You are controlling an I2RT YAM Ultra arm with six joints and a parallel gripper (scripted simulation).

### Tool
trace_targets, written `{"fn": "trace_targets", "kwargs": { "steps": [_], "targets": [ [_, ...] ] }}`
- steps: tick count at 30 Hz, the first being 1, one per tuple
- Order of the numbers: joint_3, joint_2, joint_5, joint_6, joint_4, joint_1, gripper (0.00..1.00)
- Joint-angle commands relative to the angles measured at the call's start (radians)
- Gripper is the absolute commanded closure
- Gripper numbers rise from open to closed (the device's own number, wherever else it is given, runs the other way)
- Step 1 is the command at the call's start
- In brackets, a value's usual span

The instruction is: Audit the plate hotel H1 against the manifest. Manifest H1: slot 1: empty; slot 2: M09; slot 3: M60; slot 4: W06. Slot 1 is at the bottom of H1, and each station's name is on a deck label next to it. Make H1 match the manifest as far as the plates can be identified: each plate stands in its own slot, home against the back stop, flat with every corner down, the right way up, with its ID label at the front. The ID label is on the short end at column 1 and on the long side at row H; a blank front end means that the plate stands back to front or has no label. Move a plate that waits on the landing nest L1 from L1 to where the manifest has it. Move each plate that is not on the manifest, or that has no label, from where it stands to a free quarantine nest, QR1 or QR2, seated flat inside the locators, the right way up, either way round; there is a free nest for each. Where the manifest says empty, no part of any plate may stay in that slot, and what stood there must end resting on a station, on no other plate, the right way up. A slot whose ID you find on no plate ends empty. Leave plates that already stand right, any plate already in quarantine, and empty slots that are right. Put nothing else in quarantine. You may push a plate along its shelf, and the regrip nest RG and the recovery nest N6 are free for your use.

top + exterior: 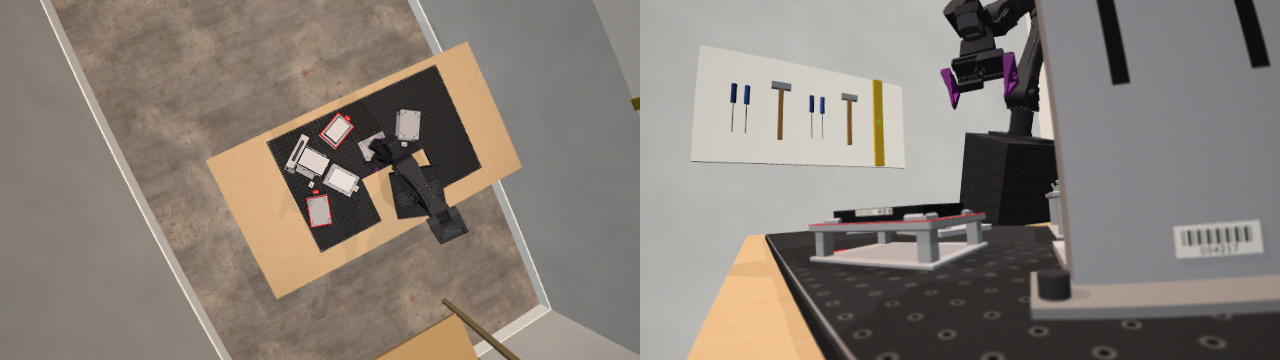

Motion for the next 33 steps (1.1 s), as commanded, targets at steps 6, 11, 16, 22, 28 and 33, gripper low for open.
{"fn": "trace_targets", "kwargs": {
  "steps": [6, 11, 16, 22, 28, 33],
  "targets": [
    [-0.085, -0.050, -0.069, 0.037, 0.213, -0.020, 0.00],
    [-0.172, -0.078, -0.097, 0.082, 0.364, -0.033, 0.00],
    [-0.259, -0.090, -0.119, 0.134, 0.535, -0.045, 0.00],
    [-0.278, -0.082, -0.138, 0.133, 0.577, -0.064, 0.00],
    [-0.273, -0.038, -0.208, 0.067, 0.573, -0.151, 0.00],
    [-0.260, 0.014, -0.273, -0.005, 0.563, -0.234, 0.00]
  ]
}}
